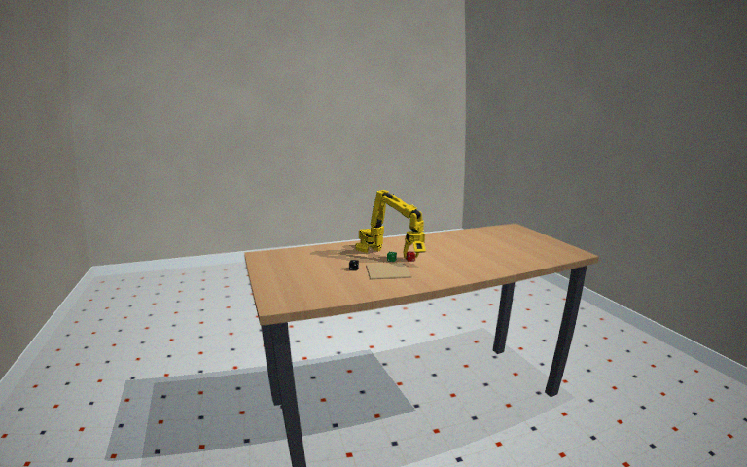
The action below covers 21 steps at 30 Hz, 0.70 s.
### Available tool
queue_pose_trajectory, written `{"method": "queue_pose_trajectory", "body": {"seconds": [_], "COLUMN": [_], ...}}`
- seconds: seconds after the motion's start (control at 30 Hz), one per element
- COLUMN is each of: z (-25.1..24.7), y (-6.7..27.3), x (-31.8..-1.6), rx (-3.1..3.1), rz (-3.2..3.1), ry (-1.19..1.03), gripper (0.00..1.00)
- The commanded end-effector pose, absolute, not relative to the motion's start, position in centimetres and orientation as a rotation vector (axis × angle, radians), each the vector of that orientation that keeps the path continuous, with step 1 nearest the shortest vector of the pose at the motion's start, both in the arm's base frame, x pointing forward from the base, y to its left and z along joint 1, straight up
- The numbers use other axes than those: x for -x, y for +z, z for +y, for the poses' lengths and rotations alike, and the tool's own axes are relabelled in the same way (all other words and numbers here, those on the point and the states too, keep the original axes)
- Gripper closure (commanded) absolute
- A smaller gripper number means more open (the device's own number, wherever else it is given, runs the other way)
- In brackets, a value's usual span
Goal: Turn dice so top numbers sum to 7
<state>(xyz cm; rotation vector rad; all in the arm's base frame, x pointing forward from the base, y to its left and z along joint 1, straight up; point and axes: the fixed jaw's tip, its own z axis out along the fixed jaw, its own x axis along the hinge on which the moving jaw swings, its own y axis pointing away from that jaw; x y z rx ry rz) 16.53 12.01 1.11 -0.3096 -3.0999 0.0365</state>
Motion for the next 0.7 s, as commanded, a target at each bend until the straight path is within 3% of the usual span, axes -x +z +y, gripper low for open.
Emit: {"method": "queue_pose_trajectory", "body": {"seconds": [0.0, 0.67], "z": [12.14, 11.84], "y": [2.04, 2.03], "x": [-17.23, -17.17], "rx": [0.314, 0.314], "rz": [-3.148, -3.148], "ry": [-0.028, -0.028], "gripper": [0.79, 0.84]}}
